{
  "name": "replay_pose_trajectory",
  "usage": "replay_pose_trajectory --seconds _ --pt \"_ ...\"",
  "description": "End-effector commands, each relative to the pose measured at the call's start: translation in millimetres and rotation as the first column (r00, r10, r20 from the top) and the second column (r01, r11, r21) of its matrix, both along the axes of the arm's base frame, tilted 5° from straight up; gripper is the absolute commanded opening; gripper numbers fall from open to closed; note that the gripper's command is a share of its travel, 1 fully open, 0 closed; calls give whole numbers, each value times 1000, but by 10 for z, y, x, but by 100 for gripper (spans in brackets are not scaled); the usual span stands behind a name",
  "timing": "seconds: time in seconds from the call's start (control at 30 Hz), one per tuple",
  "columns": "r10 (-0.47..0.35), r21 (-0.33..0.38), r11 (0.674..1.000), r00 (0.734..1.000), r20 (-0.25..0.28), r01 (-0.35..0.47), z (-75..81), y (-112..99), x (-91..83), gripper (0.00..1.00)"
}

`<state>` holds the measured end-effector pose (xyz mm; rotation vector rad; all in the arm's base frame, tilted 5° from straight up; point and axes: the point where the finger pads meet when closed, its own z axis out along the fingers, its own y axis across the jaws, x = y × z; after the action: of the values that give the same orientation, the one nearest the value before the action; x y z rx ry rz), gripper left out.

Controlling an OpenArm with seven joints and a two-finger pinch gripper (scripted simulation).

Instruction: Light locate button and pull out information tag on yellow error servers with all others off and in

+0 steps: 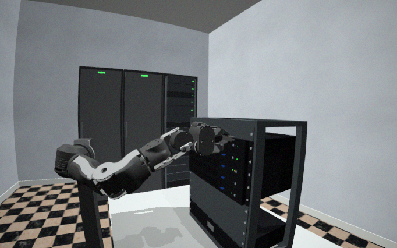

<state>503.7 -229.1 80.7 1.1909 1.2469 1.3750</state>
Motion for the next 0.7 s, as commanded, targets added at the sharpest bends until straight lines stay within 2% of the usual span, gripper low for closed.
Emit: replay_pose_trajectory --seconds 0.0,0.53,0.57,0.67 --pt "5 -1 1000 1000 -4 -5 -3 12 -1 0" --pt "5 -1 1000 1000 -4 -5 -3 12 -1 0" --pt "5 -1 1000 1000 -4 -5 -2 12 -1 10" --pt "6 -2 1000 1000 -2 -6 -1 18 -5 10"
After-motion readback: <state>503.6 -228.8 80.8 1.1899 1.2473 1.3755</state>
